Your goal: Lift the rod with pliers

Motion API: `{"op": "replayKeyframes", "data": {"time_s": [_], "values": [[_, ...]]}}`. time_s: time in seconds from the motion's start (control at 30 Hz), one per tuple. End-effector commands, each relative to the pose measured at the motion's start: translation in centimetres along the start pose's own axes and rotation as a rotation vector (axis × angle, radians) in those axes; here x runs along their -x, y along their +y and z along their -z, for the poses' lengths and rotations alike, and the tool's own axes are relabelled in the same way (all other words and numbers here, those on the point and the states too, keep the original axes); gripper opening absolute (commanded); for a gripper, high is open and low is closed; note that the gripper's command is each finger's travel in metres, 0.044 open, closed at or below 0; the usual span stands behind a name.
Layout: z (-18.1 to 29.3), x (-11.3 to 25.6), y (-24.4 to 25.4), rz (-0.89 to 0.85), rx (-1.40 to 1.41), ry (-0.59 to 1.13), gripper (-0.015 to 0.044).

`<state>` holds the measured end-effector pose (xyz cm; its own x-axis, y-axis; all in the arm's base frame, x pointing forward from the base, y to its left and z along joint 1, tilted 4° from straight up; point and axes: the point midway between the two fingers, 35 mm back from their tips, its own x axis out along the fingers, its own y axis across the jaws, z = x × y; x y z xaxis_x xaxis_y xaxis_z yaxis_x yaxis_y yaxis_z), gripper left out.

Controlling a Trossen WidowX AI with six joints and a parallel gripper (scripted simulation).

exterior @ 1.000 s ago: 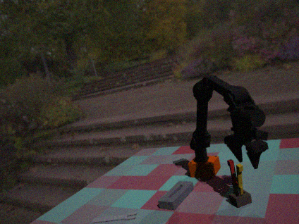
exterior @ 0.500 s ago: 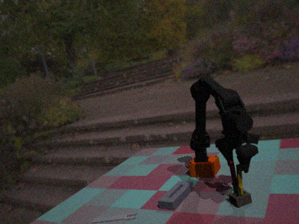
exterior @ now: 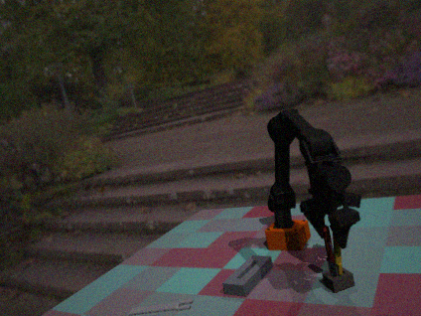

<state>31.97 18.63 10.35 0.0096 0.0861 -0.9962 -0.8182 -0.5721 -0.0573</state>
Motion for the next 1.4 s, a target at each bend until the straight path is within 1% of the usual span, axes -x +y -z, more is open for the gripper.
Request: {"op": "replayKeyframes", "data": {"time_s": [0.0,0.3,1.37], "values": [[-0.1,-1.0,0.2,-0.010,0.007,-0.006,0.0440],[-0.1,-2.3,0.3,-0.010,0.007,-0.006,0.0440],[-0.1,-2.4,0.3,-0.010,0.007,-0.006,0.0404]]}}
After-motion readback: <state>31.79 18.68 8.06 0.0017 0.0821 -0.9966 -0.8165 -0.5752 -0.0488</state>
